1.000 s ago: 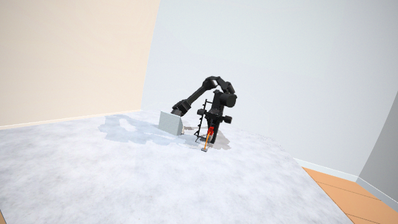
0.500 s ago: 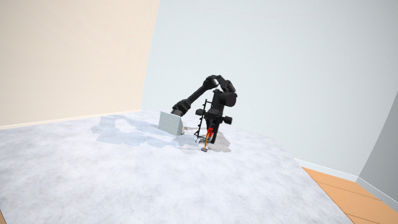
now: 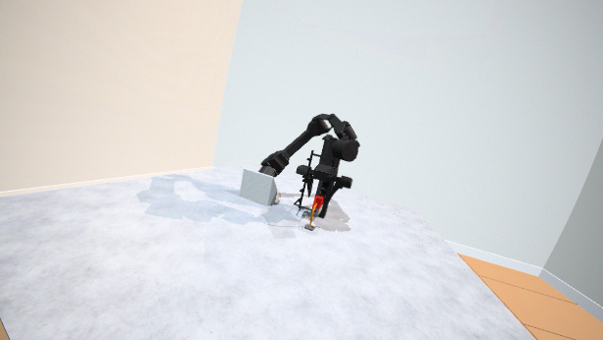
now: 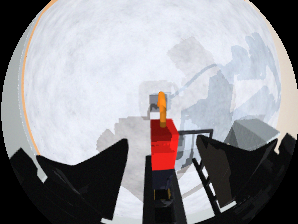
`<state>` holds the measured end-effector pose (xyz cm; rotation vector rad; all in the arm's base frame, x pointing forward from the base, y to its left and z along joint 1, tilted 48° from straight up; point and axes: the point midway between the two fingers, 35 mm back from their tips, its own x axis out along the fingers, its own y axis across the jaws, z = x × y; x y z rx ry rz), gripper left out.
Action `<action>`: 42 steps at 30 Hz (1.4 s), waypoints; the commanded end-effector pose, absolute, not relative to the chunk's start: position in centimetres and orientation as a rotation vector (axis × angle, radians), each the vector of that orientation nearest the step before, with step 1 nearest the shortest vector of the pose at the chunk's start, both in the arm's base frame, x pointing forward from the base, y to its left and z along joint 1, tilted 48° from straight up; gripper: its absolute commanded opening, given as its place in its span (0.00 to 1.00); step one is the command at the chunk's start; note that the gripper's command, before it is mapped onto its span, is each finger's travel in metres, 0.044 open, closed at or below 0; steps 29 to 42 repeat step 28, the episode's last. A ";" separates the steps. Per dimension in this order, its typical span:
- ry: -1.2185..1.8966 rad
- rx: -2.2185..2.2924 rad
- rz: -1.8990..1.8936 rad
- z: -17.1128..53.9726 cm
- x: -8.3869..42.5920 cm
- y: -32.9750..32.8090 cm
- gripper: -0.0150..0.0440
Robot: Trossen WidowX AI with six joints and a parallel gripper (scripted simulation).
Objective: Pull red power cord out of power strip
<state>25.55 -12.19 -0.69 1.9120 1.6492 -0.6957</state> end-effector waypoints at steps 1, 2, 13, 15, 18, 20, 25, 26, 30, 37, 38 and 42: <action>1.650 1.918 -0.699 -1.4 25.5 -13.1 0.97; 1.649 1.918 -0.700 -1.8 25.5 -13.7 1.00; 1.648 1.916 -0.700 -4.3 25.0 -17.0 1.00; 1.648 1.916 -0.700 -4.3 25.0 -17.0 1.00; 1.648 1.916 -0.700 -4.3 25.0 -17.0 1.00; 1.648 1.916 -0.700 -4.3 25.0 -17.0 1.00; 1.648 1.916 -0.700 -4.3 25.0 -17.0 1.00; 1.648 1.916 -0.700 -4.3 25.0 -17.0 1.00; 1.648 1.916 -0.700 -4.3 25.0 -17.0 1.00; 1.648 1.916 -0.700 -4.3 25.0 -17.0 1.00; 1.648 1.916 -0.700 -4.3 25.0 -17.0 1.00; 1.648 1.916 -0.700 -4.3 25.0 -17.0 1.00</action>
